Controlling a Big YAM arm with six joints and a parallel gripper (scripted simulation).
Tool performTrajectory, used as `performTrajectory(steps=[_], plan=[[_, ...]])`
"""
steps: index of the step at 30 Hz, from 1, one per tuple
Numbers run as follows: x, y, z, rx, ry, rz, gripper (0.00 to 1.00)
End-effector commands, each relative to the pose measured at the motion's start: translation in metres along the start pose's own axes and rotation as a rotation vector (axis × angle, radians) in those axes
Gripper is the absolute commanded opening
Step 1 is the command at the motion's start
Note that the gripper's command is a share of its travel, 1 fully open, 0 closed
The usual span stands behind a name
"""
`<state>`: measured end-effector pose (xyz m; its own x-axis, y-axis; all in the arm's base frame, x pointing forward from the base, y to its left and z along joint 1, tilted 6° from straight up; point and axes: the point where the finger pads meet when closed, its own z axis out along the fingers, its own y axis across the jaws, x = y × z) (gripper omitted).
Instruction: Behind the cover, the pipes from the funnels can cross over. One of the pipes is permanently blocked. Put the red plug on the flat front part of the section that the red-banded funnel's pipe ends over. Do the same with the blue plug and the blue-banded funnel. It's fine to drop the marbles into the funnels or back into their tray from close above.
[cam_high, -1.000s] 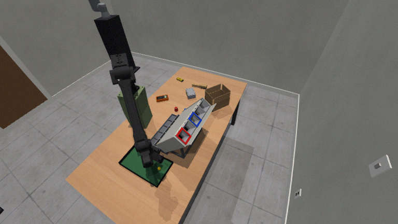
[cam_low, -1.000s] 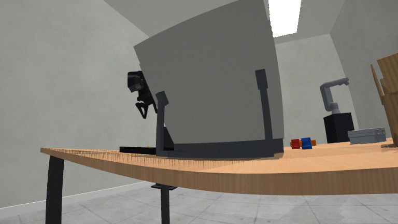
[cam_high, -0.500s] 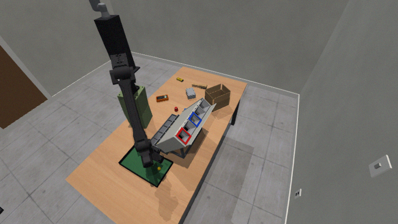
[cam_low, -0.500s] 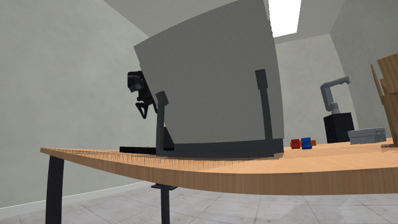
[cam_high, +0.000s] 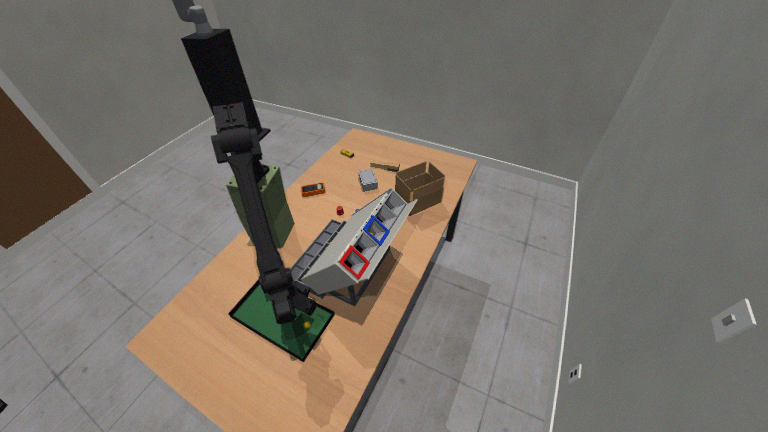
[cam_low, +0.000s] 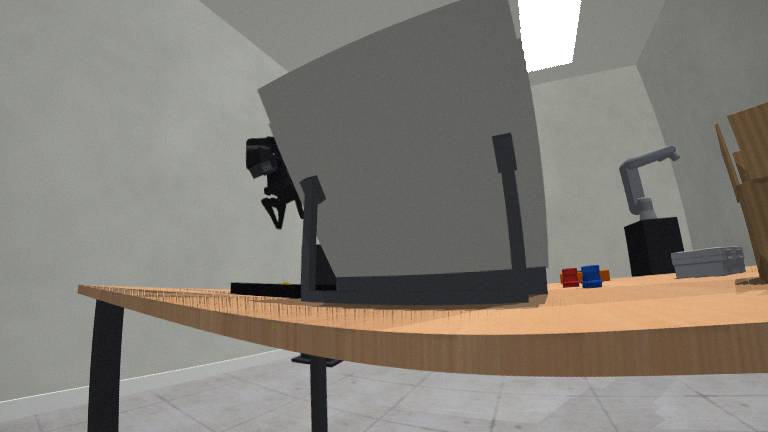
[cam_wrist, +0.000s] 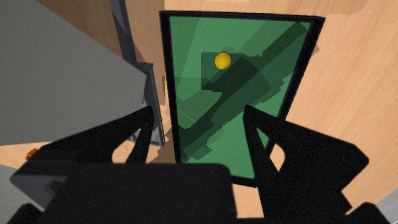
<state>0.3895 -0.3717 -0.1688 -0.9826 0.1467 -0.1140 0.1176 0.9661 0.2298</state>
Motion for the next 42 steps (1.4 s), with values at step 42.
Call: performTrajectory(steps=[42], plan=[[-0.004, -0.035, 0.106, 0.011, -0.015, -0.011, 0.8]])
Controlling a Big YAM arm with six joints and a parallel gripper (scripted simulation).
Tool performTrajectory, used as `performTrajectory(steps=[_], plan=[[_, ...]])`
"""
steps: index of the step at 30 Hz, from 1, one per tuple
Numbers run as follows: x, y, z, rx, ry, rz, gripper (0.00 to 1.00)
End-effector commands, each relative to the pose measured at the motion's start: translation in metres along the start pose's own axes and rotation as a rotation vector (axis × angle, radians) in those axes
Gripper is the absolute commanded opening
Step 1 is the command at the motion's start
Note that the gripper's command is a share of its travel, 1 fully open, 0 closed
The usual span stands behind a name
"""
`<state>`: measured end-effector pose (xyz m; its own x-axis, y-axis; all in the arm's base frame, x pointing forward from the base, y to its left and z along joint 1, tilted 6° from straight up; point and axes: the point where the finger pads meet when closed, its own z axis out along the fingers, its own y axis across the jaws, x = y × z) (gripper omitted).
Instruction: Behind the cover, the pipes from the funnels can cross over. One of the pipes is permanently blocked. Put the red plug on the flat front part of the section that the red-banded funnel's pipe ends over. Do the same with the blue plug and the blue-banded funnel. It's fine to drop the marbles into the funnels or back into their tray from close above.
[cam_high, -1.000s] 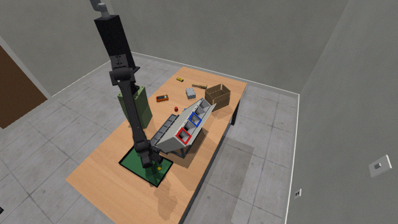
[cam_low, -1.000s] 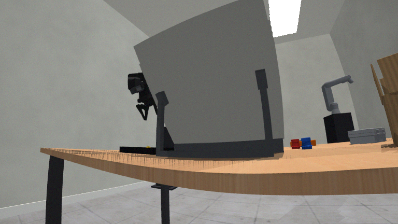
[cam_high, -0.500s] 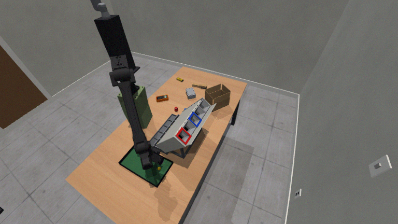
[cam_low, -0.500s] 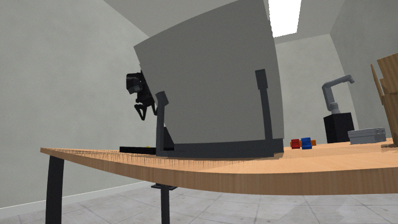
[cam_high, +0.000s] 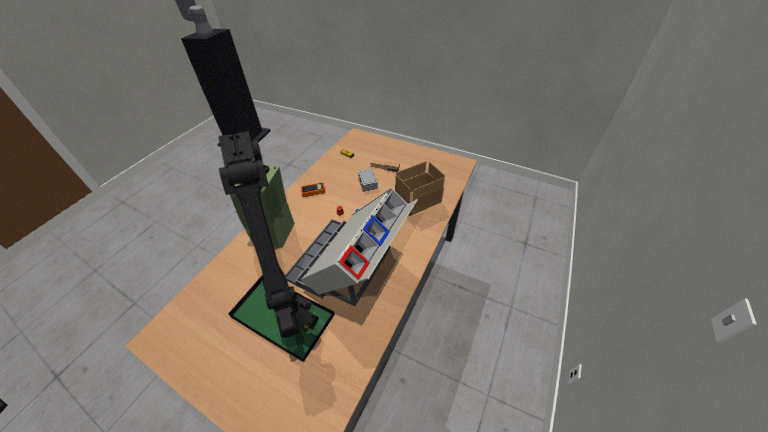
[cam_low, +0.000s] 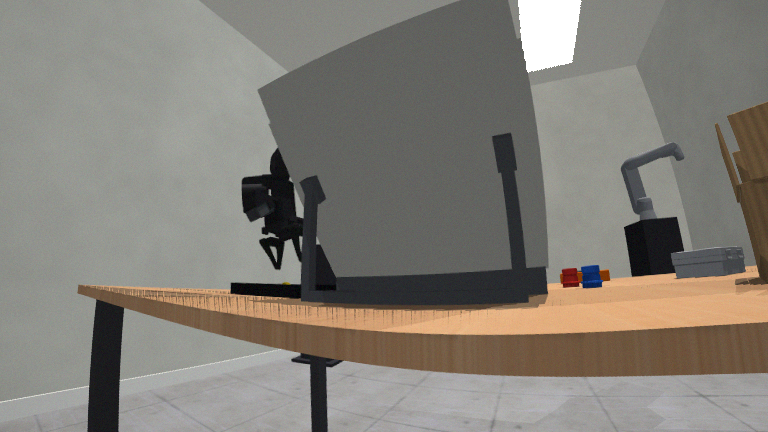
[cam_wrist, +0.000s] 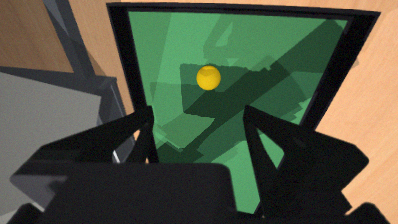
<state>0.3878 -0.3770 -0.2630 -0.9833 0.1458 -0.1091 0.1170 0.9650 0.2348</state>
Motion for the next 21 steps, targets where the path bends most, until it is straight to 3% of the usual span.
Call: performTrajectory(steps=[1, 21], plan=[[-0.0159, -0.0084, 0.0163, 0.016, -0.02, -0.011, 0.8], [-0.0154, -0.0075, 0.0157, 0.011, -0.014, -0.003, 0.8]])
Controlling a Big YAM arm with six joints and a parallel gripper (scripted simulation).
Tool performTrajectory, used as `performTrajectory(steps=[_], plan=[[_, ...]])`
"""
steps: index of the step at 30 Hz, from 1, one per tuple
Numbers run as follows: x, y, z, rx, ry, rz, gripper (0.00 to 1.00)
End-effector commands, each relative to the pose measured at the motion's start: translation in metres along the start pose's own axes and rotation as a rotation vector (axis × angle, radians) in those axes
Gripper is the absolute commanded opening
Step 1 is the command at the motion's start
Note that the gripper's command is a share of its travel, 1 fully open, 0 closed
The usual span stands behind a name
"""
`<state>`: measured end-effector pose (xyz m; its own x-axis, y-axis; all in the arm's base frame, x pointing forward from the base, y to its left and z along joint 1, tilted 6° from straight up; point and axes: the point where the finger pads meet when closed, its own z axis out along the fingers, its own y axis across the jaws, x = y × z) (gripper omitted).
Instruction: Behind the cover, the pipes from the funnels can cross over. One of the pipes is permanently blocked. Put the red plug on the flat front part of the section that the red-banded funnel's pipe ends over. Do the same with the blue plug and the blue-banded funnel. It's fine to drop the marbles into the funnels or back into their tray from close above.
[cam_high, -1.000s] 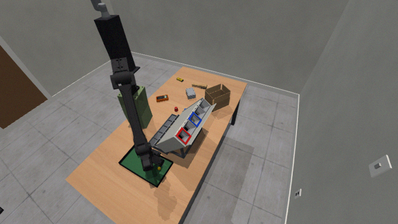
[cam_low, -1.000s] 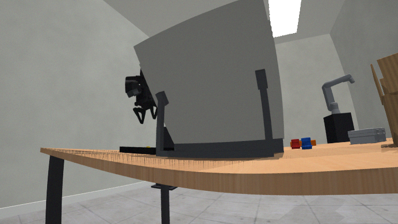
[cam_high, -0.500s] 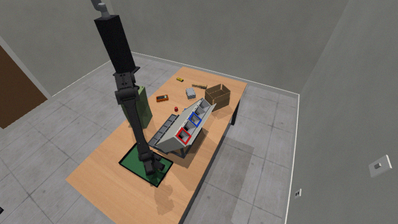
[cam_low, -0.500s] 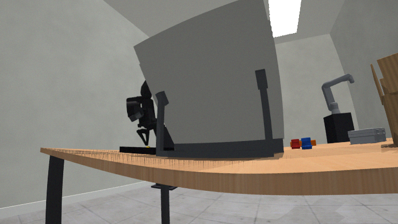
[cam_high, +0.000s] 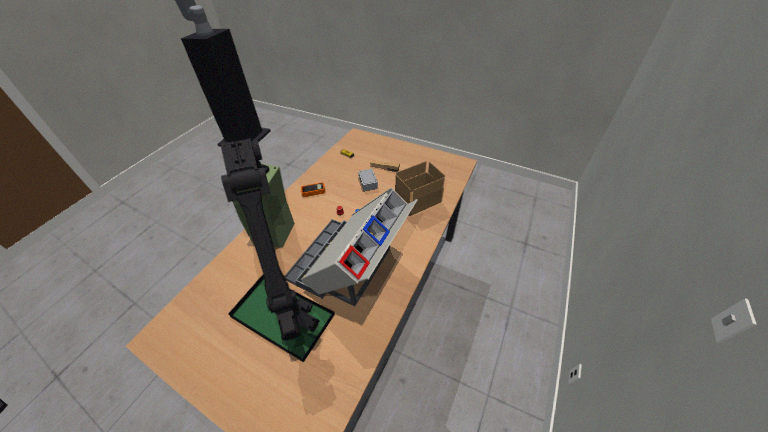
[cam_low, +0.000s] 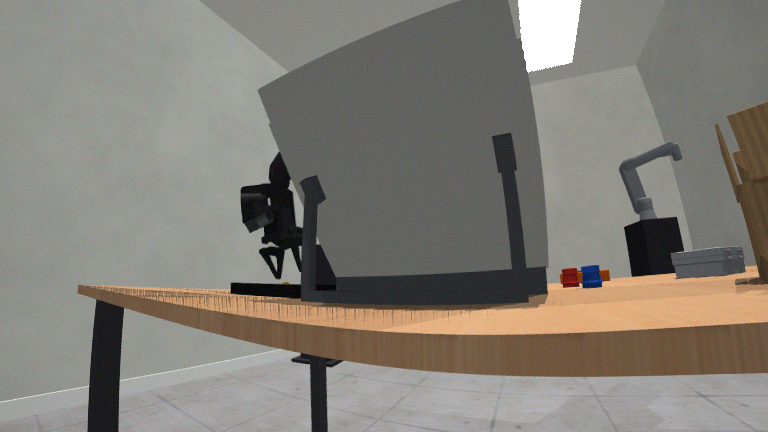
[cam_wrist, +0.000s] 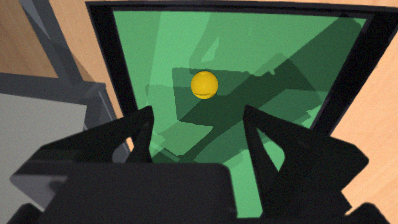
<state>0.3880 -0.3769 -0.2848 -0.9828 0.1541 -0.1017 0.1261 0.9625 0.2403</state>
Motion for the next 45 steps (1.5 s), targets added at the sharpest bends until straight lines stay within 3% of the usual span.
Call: performTrajectory(steps=[1, 45], plan=[[-0.0175, -0.0023, -0.0054, 0.015, -0.019, -0.012, 0.8], [-0.0171, -0.0015, -0.0049, 0.013, -0.016, 0.002, 0.8]])
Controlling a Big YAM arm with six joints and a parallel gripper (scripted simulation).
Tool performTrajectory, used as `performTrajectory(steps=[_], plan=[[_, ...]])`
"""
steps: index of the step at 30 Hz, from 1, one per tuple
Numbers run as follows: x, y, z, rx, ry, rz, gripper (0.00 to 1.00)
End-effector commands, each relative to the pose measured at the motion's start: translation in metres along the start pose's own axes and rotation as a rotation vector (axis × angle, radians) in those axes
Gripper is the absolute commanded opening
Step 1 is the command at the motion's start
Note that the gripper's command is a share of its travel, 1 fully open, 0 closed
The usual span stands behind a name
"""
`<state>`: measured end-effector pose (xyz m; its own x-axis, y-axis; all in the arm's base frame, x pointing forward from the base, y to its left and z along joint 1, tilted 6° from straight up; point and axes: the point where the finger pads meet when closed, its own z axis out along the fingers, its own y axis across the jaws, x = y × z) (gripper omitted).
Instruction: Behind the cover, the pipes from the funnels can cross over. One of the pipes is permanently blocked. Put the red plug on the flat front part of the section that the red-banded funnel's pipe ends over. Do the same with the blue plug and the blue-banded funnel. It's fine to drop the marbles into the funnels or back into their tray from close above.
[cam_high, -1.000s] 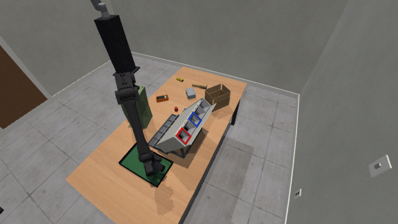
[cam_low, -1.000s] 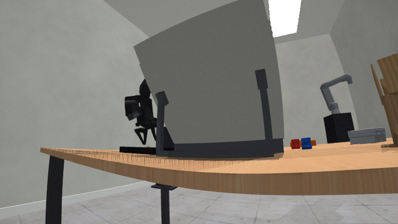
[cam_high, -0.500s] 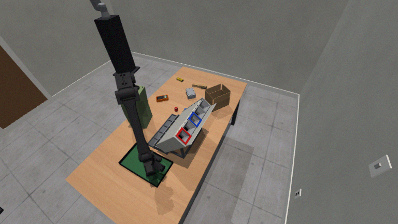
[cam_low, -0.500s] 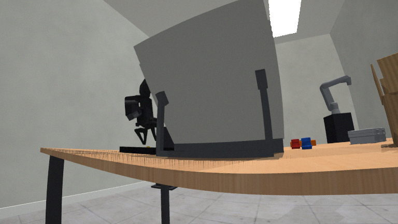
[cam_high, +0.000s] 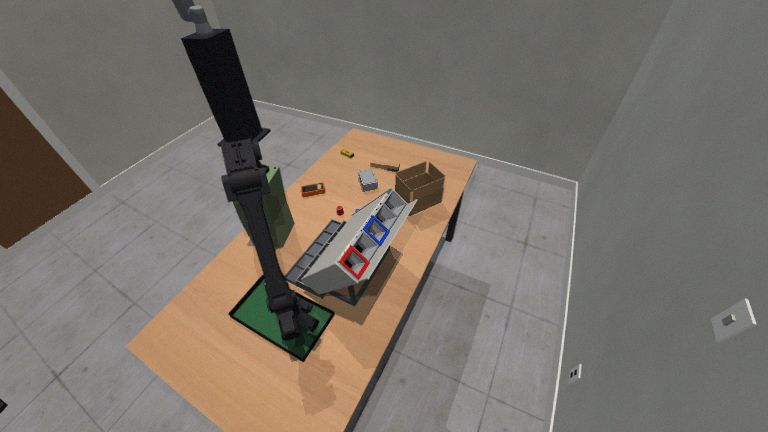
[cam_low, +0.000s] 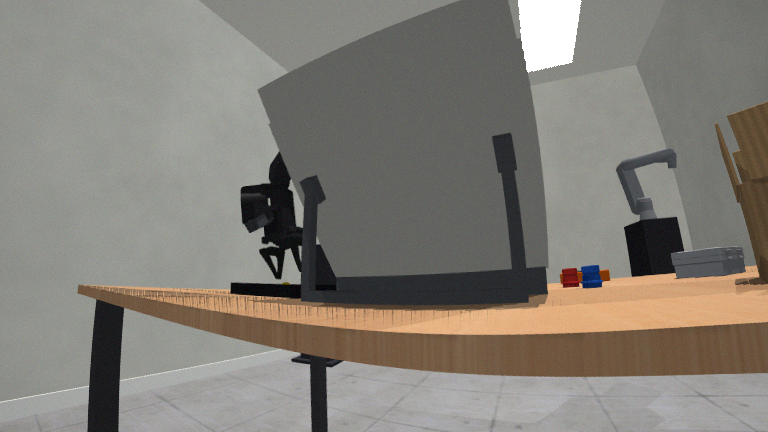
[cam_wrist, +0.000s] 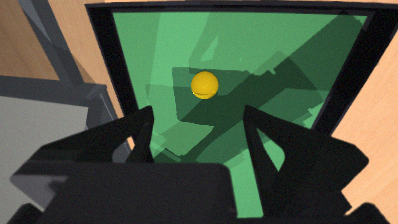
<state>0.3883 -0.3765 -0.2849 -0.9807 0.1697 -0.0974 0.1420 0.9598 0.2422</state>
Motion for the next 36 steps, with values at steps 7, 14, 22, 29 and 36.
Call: performTrajectory(steps=[7, 14, 22, 29, 36], plan=[[-0.018, -0.002, -0.005, 0.014, -0.017, -0.014, 0.8], [-0.021, -0.002, -0.005, 0.014, -0.017, -0.015, 0.8], [-0.023, -0.002, -0.003, 0.014, -0.017, -0.015, 0.8], [-0.02, -0.005, 0.008, 0.015, -0.018, -0.012, 0.8], [-0.018, -0.007, 0.02, 0.016, -0.02, -0.009, 0.8]])
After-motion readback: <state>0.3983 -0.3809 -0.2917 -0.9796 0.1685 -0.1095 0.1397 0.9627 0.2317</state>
